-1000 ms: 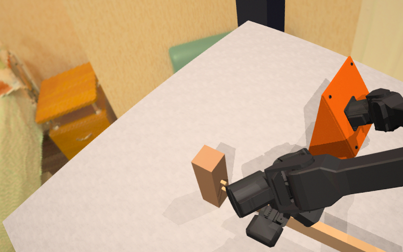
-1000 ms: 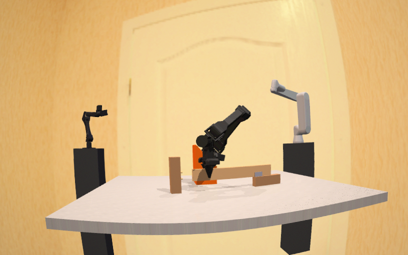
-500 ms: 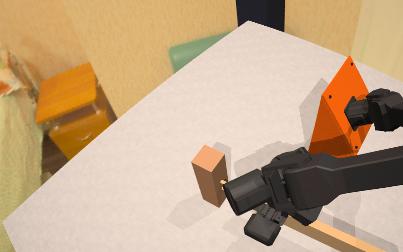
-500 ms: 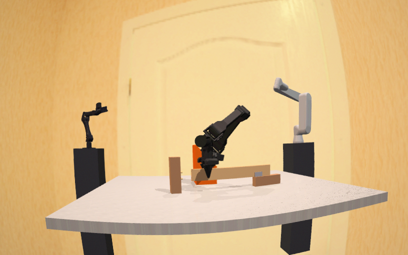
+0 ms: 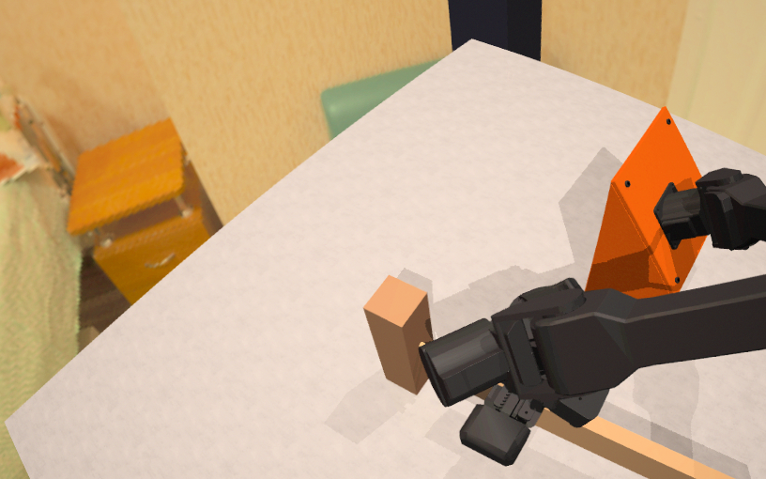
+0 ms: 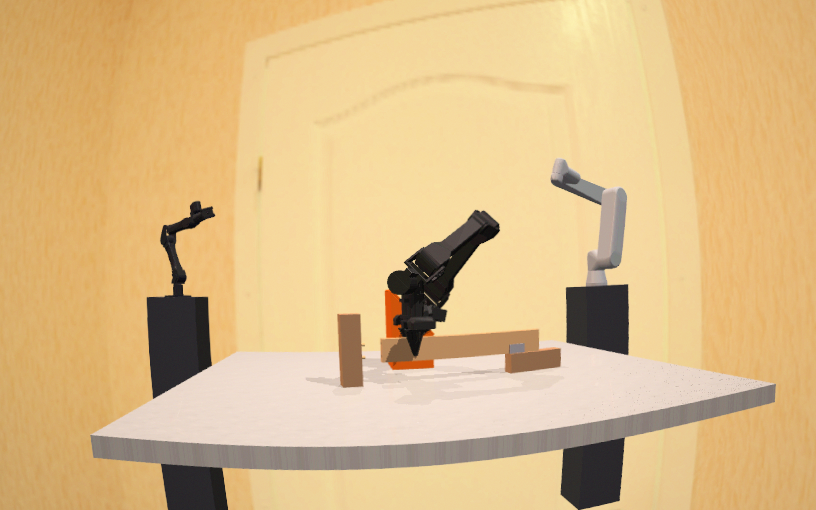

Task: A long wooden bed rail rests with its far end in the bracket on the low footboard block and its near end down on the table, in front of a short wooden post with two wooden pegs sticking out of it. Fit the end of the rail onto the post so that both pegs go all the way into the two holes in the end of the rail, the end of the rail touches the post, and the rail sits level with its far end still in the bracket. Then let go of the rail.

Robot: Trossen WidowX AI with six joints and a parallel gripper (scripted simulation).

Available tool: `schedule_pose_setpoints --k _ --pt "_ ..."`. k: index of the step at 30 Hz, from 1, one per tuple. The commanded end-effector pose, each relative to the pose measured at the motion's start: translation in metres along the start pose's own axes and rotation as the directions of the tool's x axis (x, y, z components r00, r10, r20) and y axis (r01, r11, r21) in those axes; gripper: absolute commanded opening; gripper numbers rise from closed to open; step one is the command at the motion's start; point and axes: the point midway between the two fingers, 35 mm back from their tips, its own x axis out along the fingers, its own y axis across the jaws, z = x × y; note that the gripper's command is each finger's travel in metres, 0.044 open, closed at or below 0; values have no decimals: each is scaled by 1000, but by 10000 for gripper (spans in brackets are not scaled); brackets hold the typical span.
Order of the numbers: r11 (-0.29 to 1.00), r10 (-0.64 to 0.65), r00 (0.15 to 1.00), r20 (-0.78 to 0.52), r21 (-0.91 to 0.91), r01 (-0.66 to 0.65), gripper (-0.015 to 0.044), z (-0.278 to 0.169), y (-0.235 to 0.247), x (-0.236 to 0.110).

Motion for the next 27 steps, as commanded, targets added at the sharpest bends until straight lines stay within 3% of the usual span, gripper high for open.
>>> schedule_pose_setpoints --k 1,27 --pt "1000 -7 1000 -2 1 7 0 -4 -1 -1" --pt "1000 -7 1000 -2 1 7 0 -12 -1 -2"
